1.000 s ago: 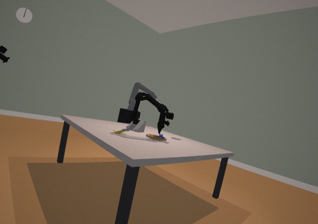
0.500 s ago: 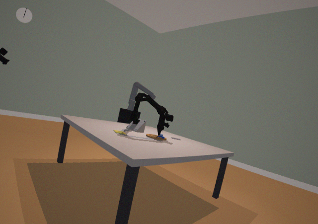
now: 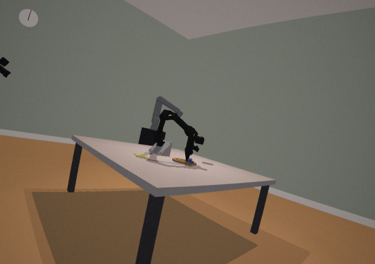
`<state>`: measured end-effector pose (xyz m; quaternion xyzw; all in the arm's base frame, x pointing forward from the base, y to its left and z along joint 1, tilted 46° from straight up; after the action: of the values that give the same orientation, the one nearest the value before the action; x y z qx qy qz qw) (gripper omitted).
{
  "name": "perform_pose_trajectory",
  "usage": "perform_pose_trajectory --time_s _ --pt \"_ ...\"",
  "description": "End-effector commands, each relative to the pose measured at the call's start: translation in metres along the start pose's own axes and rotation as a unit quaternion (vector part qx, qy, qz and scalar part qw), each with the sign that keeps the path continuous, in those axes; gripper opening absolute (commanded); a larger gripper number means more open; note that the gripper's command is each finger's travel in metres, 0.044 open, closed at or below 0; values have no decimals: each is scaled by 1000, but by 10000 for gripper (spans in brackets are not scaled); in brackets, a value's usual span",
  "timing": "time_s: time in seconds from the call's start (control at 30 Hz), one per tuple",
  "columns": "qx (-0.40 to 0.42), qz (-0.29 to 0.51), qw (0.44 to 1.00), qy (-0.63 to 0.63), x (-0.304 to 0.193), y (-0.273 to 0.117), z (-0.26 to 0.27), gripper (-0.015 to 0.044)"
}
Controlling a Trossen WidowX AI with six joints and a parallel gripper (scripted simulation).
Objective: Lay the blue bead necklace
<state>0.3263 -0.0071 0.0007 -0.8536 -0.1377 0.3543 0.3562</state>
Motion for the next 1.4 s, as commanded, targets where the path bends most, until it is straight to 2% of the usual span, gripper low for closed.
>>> perform_pose_trajectory --time_s 0.0,0.13,1.37 --pt "0 0 1000 0 0 0 0 93" --pt "0 0 1000 0 0 0 0 0" --pt "0 0 1000 0 0 0 0 0"
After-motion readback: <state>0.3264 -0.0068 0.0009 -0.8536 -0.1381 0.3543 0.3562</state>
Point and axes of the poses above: the point midway between the two fingers, 35 mm back from their tips, its own y axis out along the fingers, its own z axis across the jaws, x = y × z, the point moved 4 cm from there along -y, back along the fingers, and after that the axes turned 7 degrees about -y, right-handed, at the moved point
